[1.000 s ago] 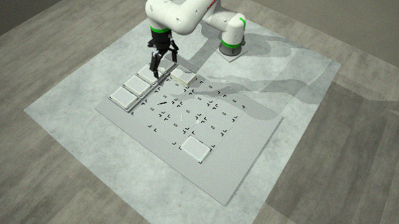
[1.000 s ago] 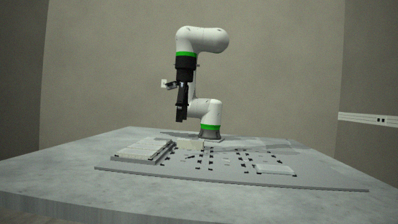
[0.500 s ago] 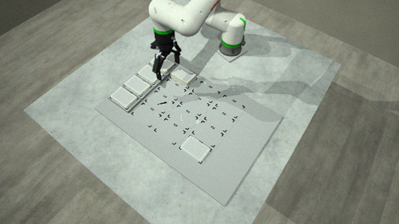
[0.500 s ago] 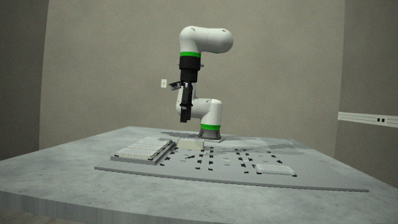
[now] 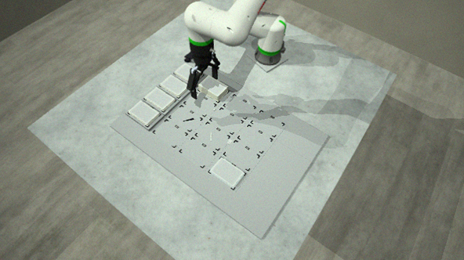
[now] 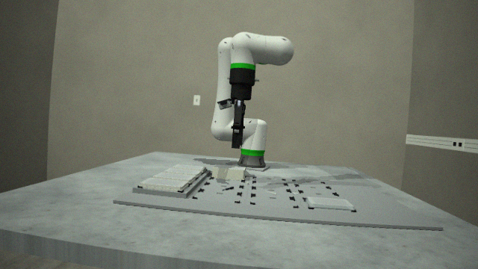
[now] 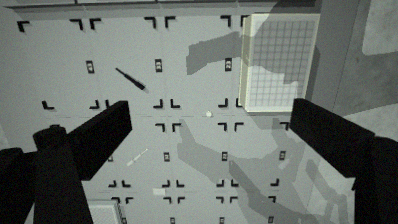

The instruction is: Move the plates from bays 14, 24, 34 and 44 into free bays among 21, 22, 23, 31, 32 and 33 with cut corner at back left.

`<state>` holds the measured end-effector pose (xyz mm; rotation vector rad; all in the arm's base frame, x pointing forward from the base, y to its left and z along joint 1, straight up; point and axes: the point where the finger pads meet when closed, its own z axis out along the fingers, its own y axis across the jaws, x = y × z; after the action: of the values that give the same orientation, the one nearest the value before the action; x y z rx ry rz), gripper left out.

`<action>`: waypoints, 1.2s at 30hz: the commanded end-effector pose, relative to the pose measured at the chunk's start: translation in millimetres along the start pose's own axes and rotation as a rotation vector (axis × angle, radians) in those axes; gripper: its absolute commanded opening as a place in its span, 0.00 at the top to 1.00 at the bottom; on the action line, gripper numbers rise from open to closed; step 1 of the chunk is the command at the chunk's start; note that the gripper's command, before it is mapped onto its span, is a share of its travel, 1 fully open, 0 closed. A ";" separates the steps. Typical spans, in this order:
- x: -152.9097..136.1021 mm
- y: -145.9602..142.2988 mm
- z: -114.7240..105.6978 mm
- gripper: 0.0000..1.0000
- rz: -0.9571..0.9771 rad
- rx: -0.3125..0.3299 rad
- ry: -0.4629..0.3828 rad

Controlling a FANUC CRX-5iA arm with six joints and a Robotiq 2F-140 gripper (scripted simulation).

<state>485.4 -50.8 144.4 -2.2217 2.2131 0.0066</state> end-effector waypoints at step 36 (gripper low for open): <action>-92.7 -0.5 -0.8 0.00 0.000 0.002 0.001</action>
<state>485.1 42.0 145.1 -2.2218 2.2134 0.0058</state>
